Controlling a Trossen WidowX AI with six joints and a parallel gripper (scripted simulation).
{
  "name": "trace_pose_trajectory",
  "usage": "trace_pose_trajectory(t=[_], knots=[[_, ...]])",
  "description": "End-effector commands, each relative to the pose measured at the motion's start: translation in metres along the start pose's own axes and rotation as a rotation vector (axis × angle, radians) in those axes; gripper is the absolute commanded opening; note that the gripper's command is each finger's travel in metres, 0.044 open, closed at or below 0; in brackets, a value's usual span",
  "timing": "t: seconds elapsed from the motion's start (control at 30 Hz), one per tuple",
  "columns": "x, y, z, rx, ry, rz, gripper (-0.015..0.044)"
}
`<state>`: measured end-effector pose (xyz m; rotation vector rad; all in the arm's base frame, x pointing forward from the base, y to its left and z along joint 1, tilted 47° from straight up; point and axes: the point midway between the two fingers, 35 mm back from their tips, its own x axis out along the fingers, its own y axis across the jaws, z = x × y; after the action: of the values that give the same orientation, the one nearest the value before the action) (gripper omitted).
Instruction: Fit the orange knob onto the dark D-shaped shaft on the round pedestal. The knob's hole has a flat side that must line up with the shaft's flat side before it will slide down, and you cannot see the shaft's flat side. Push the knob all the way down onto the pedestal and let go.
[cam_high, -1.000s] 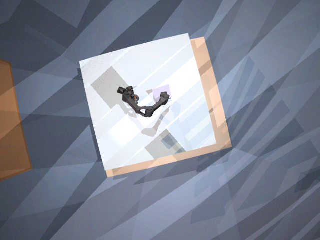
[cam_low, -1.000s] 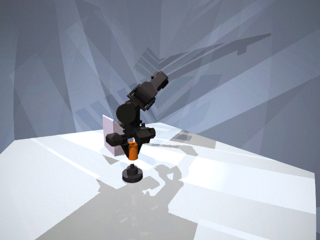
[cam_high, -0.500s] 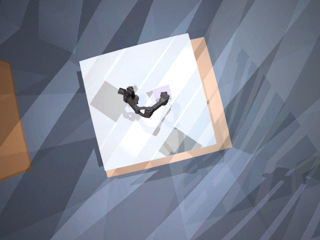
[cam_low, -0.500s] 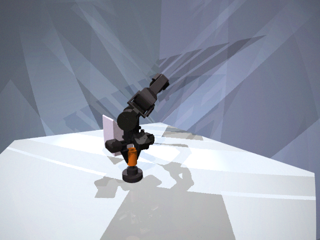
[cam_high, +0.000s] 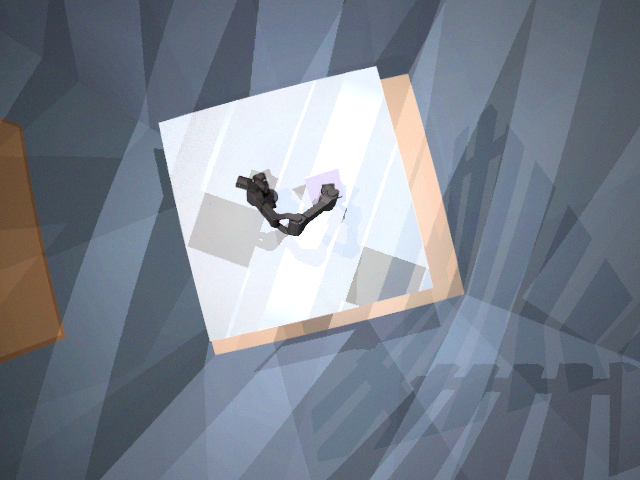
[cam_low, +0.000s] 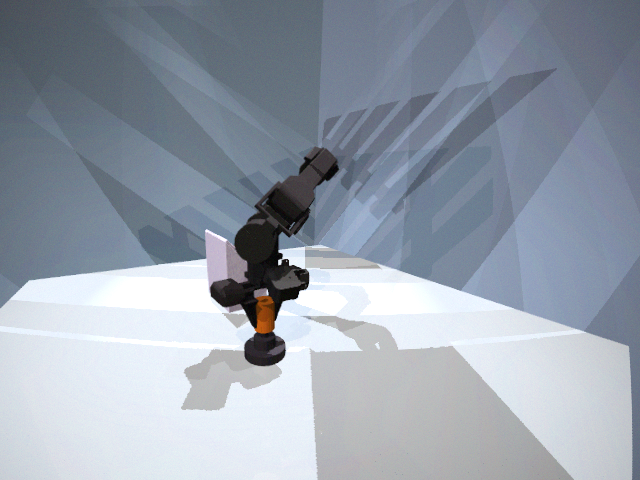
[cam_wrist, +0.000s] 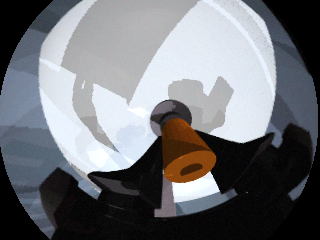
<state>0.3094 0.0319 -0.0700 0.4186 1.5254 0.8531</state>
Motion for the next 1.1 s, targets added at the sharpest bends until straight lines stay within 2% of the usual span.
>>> trace_pose_trajectory(t=[0.0,0.23,0.47,1.07], knots=[[0.0,0.0,0.0007,0.004,-0.005,0.001,0.0],[-0.0046,-0.0002,-0.0016,-0.006,-0.005,0.0,0.0],[-0.0035,-0.0017,-0.0031,-0.206,-0.004,0.0,0.0],[0.0001,-0.001,-0.0005,-0.206,-0.005,0.0,0.0]])
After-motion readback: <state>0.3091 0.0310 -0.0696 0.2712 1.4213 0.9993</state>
